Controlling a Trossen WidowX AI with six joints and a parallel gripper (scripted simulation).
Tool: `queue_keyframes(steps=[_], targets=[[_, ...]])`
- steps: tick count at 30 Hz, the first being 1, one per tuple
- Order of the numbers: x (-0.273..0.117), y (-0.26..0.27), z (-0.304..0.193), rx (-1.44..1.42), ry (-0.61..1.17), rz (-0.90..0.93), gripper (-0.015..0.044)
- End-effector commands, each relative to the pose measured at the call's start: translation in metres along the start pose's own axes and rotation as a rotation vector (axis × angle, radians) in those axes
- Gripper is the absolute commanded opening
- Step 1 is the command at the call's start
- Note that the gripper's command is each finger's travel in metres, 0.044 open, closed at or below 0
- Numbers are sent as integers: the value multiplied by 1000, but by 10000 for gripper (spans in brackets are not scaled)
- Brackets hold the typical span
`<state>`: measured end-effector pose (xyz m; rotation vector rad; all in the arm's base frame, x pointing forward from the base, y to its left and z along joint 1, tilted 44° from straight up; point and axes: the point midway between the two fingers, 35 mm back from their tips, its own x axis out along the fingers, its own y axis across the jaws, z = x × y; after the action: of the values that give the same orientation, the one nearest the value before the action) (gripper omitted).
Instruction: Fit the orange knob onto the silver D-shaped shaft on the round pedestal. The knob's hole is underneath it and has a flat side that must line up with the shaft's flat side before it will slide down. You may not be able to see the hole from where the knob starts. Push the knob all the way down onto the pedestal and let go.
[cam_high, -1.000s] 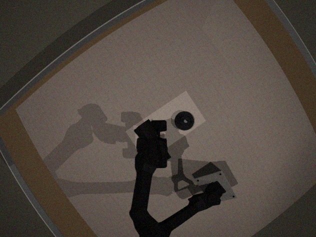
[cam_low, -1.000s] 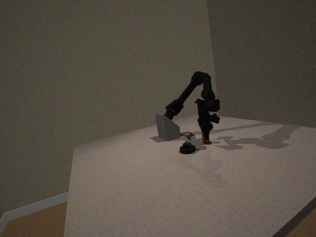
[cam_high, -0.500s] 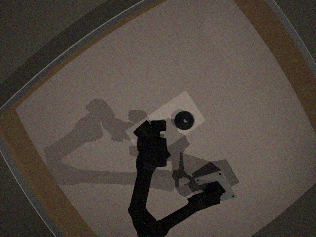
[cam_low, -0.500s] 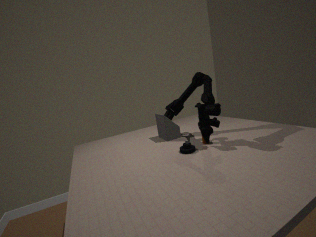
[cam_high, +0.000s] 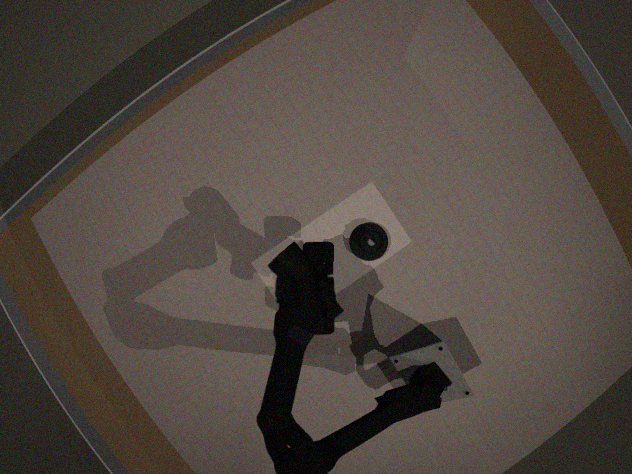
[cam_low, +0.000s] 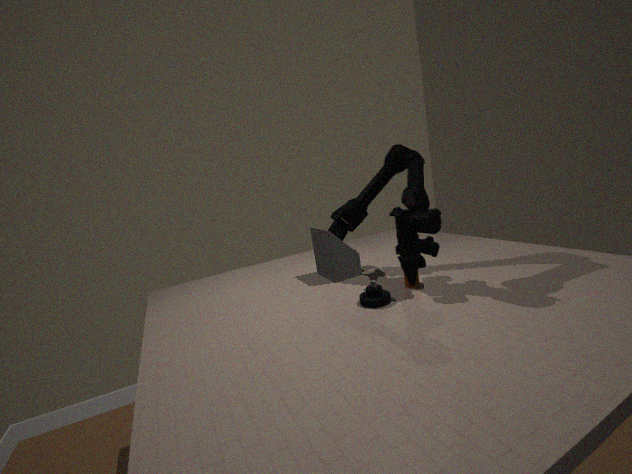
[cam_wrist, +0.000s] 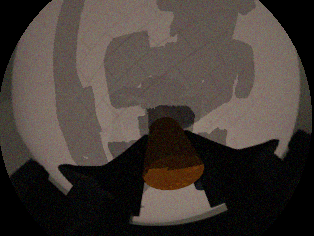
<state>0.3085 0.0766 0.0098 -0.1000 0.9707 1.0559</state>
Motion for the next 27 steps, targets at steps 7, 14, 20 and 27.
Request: queue_keyframes(steps=[7,14,20,27], targets=[[-6,-2,0,7,3,-2,26],[-27,-7,1,7,8,-6,0],[-44,-10,1,7,11,-8,0],[-66,-13,0,7,14,-10,0]])
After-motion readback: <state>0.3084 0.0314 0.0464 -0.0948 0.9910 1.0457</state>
